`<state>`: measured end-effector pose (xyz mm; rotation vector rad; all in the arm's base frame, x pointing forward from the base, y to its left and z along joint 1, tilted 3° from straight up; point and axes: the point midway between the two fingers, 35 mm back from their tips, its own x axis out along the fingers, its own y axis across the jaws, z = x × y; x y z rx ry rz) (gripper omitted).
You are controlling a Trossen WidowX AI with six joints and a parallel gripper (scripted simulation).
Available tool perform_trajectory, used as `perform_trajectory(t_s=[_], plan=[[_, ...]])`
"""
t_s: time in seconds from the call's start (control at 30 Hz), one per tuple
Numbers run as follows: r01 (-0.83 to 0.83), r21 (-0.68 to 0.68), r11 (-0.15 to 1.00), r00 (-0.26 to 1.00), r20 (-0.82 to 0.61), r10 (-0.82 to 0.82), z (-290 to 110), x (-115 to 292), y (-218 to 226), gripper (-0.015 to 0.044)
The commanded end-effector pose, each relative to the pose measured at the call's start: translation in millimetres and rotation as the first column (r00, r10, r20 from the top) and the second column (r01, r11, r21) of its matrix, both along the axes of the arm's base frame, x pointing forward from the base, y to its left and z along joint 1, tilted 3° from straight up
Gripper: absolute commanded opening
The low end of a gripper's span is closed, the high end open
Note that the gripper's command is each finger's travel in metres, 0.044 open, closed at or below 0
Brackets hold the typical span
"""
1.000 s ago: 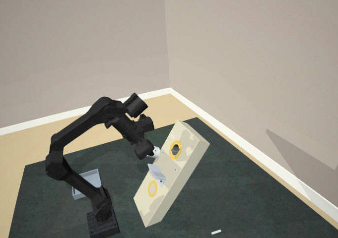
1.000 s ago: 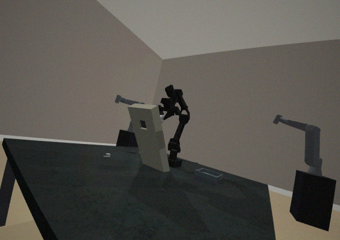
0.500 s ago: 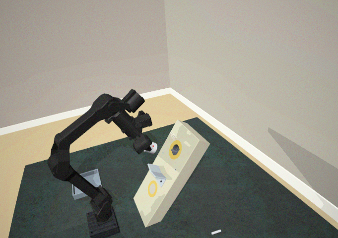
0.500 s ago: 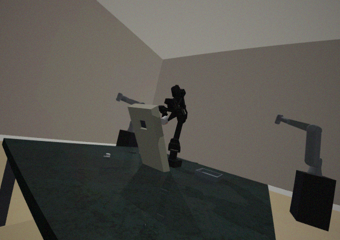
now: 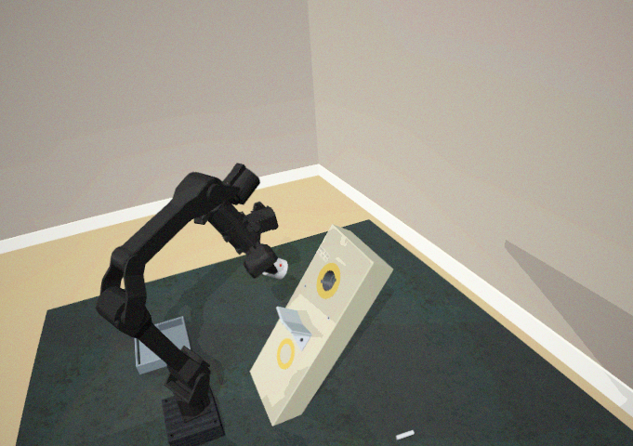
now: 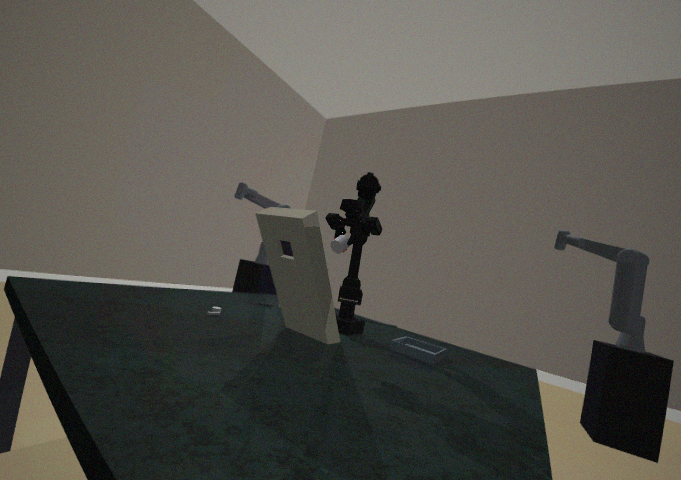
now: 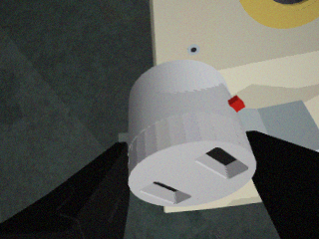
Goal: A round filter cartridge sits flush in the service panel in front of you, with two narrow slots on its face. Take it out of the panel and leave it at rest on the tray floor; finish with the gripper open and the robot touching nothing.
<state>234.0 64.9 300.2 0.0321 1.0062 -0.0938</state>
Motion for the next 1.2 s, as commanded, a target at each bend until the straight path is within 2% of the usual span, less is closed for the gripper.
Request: perform_trajectory(t_s=[0.0,0.27,0.57,0.87,1.17], plan=[[-0.037,-0.004,0.999,0.999,-0.002,0.037,-1.6,-1.0,4.8,0.0000],[-0.260,-0.010,0.965,0.965,-0.014,0.260,-12.6,-10.8,45.0,0.0000],[-0.496,-0.015,0.868,0.868,-0.023,0.495,-25.0,-30.3,87.9,0.0000],[-0.699,-0.019,0.715,0.715,-0.030,0.699,-37.5,-58.3,126.8,0.0000],[-0.857,-0.024,0.514,0.515,-0.032,0.857,-50.1,-93.7,159.7,0.0000]])
